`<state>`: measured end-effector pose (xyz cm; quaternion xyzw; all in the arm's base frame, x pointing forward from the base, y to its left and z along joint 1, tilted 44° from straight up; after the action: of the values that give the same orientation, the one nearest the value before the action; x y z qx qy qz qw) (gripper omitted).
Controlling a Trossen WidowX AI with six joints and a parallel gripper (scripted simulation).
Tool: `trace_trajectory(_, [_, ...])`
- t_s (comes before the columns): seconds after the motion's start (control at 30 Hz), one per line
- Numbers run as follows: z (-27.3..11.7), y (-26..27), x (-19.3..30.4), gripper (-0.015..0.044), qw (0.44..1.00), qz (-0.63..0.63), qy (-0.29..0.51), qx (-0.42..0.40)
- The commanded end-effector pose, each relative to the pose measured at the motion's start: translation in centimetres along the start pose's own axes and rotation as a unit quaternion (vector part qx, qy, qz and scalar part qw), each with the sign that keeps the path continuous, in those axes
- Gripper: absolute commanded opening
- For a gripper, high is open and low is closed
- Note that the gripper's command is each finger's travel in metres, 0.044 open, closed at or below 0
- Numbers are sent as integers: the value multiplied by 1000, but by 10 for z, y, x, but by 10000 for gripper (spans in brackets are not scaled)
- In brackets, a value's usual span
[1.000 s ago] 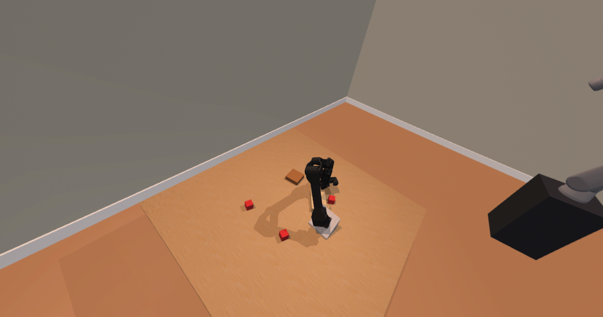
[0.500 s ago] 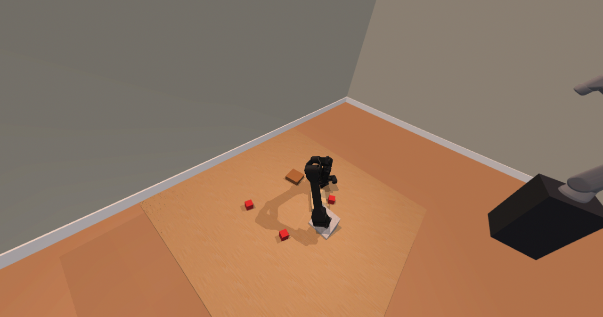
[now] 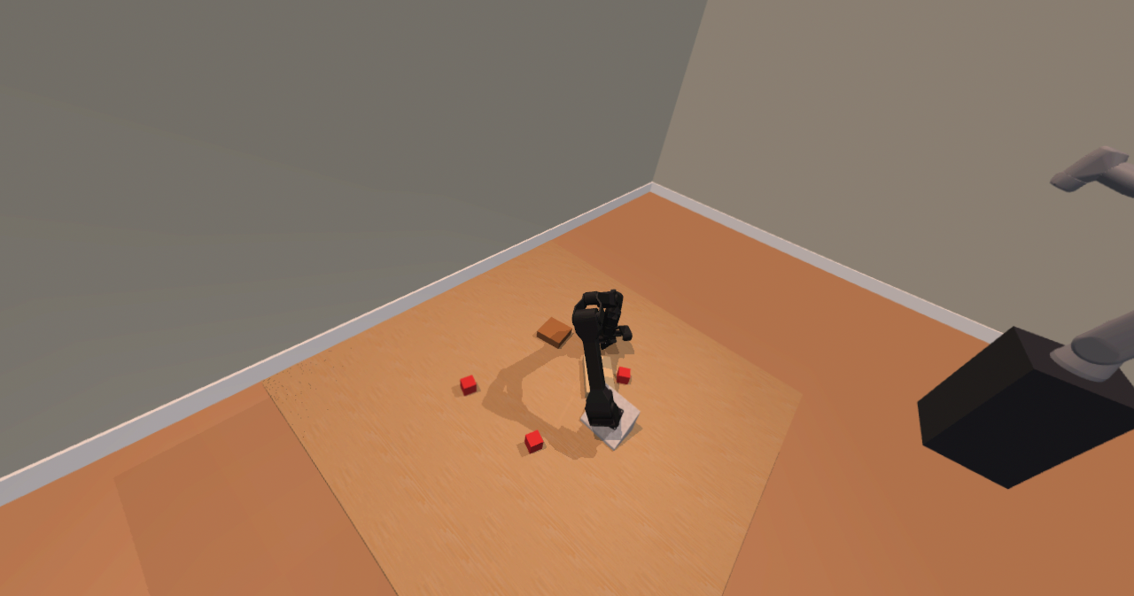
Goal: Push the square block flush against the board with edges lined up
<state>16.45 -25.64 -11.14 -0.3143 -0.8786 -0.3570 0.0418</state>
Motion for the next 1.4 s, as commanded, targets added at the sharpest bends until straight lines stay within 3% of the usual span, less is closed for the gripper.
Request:
trace_trajectory(0.0, [-12, 0, 0, 0, 1000, 1, 1, -1])
trace_trajectory(0.1, [-50, -1, 0, 0, 1000, 3, 2, -2])
trace_trajectory(0.43, [-57, 12, -17, 0, 1000, -29, 0, 7])
trace_trajectory(0.97, [-66, 147, -123, 0, 960, -281, -6, 15])
trace_trajectory(1.23, [-57, 232, -147, 0, 915, -404, -5, -5])
trace_trajectory(1.37, [-55, 239, -148, 0, 910, -414, -5, -7])
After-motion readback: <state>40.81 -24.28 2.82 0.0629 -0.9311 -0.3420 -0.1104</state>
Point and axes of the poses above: the point midway between the two fingers, 35 mm back from their tips, its own z axis out along the fingers, its own y axis across the jaws, x = y × z, the point moved 8 cm from there along -z, back along the fingers, and after that the axes turned 7 degrees about -z, right-handed, at the moved point
